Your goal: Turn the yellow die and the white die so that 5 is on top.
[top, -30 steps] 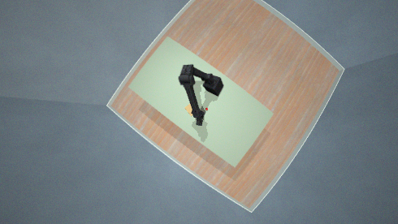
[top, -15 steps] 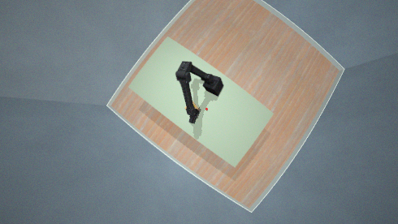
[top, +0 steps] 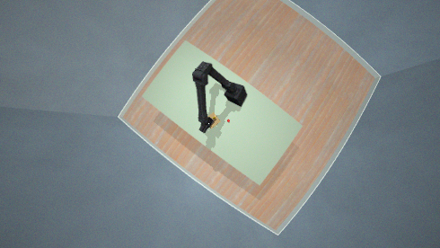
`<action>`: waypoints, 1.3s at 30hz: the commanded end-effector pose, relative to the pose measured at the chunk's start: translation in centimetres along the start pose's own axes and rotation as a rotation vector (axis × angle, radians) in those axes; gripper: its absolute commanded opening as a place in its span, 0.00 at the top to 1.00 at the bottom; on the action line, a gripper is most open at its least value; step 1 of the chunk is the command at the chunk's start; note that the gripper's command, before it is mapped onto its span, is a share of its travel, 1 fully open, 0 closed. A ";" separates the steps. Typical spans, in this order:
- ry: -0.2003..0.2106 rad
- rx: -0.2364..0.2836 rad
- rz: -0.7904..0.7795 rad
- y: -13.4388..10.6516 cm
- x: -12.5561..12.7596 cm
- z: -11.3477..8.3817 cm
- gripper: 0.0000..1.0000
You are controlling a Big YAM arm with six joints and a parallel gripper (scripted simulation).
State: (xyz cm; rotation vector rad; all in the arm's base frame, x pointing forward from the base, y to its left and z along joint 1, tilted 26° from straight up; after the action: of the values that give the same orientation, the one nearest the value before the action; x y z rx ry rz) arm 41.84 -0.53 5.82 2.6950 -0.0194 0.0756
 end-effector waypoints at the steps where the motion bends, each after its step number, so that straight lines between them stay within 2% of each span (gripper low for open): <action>1: 0.010 -0.001 0.004 1.0 0.7 -0.7 0.81; 6: 0.012 -0.001 -0.013 0.1 0.5 -0.3 0.81; 9: -0.004 -0.002 -0.002 0.5 0.1 1.1 0.81; 15: -0.005 -0.002 -0.003 0.4 0.0 3.2 0.81; 18: 0.004 -0.001 0.002 0.5 0.5 4.4 0.81; 21: -0.004 -0.001 -0.002 0.5 0.0 6.0 0.81; 23: -0.004 -0.001 -0.002 0.5 0.0 6.0 0.81; 24: 0.020 0.000 0.000 0.3 1.1 6.0 0.81; 31: 0.012 -0.001 0.006 0.6 0.8 8.9 0.81; 37: 0.022 -0.001 -0.005 0.1 1.1 9.4 0.81; 39: 0.038 -0.002 0.004 0.5 1.4 8.8 0.81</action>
State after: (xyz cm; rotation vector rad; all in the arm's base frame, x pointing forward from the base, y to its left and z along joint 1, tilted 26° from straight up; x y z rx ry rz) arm 41.99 -4.84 -2.88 2.6944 -0.0227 0.0552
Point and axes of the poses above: the point where the finger pads meet when closed, its own z axis out along the fingers, its own x axis across the jaws, y = z × x, the point moved 9 cm from there along -z, back along the fingers, and after that the axes turned 3 degrees about -z, right-handed, at the moved point
